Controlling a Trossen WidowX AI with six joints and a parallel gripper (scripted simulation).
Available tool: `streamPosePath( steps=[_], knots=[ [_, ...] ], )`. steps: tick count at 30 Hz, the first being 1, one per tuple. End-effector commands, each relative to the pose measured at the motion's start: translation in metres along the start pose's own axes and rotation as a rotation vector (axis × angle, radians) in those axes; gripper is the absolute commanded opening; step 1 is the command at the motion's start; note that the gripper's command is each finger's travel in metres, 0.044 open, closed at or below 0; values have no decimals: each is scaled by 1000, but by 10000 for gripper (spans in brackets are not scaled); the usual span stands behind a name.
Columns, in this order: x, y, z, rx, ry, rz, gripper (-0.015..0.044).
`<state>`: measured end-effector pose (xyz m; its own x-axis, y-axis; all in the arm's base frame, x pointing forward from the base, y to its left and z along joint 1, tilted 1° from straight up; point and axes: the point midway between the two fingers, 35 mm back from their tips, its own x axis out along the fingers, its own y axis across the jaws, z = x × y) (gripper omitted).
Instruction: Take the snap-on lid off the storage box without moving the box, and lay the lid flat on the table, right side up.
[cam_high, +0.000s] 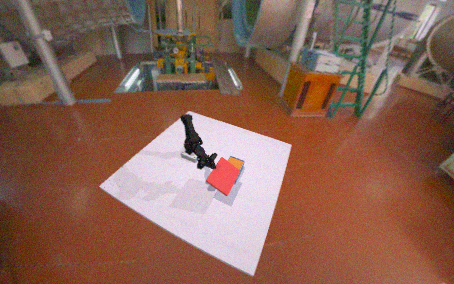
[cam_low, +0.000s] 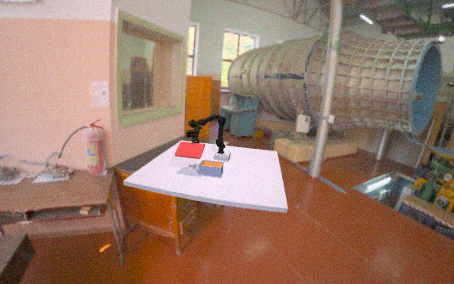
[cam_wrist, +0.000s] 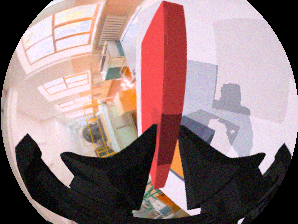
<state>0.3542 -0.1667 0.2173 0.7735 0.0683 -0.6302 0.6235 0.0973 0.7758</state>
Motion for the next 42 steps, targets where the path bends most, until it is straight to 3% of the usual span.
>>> streamPosePath(
  steps=[1,42],
  knots=[
    [-3,4,9,-10,0,14,0],
    [-7,3,90,-17,-5,12,0]
  ],
)
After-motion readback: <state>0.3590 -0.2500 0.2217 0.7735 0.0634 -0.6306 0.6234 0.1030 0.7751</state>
